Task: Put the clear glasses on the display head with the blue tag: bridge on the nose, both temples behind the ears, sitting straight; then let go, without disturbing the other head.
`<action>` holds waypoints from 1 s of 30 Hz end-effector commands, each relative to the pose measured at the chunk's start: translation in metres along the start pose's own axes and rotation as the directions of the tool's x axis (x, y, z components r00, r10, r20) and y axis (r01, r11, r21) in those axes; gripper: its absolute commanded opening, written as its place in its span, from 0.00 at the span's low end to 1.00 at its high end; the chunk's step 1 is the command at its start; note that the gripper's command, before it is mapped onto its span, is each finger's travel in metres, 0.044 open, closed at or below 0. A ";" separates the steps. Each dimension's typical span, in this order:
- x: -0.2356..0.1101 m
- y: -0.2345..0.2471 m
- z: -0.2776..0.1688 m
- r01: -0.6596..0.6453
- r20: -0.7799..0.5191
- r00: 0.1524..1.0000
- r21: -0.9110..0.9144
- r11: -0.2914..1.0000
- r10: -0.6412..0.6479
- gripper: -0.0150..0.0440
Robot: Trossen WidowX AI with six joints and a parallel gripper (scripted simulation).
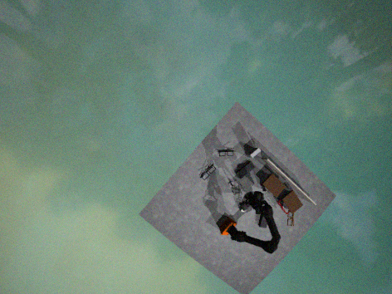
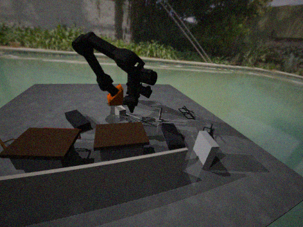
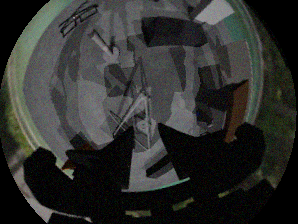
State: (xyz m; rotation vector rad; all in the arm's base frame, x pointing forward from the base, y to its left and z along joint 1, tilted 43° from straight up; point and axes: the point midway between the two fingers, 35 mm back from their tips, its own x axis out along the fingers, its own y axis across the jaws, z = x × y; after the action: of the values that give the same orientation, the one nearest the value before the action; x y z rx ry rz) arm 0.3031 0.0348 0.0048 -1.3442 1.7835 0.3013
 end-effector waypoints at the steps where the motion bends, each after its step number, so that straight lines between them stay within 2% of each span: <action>1: 0.000 -0.003 0.001 0.009 -0.006 1.000 0.003 1.000 -0.009 0.46; 11: 0.002 -0.003 0.001 0.009 -0.006 1.000 0.003 1.000 -0.009 0.46; 30: 0.033 -0.007 0.002 0.010 -0.005 1.000 0.003 1.000 -0.010 0.46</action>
State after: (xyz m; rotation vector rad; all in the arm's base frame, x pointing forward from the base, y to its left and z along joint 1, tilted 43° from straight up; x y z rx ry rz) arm 0.3113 0.0157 -0.0136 -1.3434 1.7693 0.2848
